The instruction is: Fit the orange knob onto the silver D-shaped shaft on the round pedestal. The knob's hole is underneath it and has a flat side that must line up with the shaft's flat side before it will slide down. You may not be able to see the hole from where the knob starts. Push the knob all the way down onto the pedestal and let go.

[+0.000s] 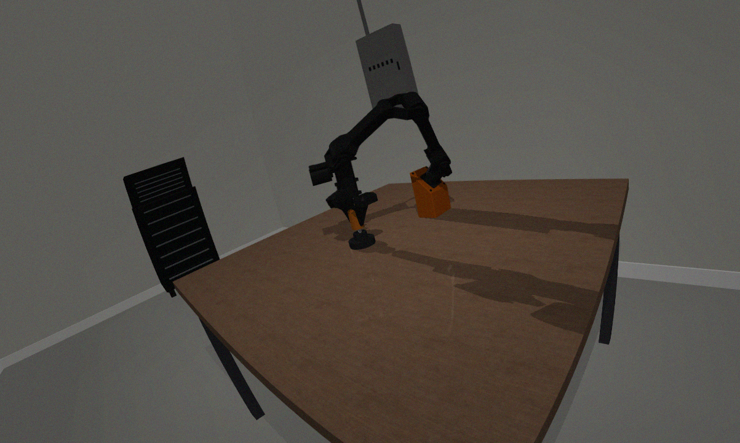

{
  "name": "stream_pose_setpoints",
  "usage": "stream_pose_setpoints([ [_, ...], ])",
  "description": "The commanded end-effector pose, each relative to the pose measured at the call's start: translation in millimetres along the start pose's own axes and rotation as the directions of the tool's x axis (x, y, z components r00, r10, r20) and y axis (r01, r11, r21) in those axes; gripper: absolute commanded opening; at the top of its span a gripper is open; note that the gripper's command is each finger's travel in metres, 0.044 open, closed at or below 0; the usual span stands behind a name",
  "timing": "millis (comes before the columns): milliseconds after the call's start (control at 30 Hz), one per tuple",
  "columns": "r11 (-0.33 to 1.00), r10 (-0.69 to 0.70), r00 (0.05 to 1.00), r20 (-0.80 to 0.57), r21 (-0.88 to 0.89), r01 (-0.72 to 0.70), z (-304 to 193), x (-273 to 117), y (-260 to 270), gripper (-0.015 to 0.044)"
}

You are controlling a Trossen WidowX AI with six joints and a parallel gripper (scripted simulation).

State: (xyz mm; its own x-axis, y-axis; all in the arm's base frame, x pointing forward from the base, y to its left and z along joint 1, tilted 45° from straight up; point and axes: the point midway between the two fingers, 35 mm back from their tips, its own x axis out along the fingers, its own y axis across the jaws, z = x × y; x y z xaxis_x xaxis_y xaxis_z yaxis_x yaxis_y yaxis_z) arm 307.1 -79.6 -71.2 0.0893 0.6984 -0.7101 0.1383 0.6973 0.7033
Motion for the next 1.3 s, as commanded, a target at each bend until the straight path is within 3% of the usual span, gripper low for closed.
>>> stream_pose_setpoints([
  [0, 1.0, 0.003, 1.0, 0.001, -0.012, -0.003, -1.0, 0.4, 0.5, 0.0],
  [733, 0.998, 0.003, 1.0, 0.001, 0.057, -0.003, -1.4, 0.8, 1.9, 0.0],
  [1267, 0.999, 0.003, 1.0, 0.001, -0.046, -0.003, -2.2, 1.0, 2.1, 0.0],
])
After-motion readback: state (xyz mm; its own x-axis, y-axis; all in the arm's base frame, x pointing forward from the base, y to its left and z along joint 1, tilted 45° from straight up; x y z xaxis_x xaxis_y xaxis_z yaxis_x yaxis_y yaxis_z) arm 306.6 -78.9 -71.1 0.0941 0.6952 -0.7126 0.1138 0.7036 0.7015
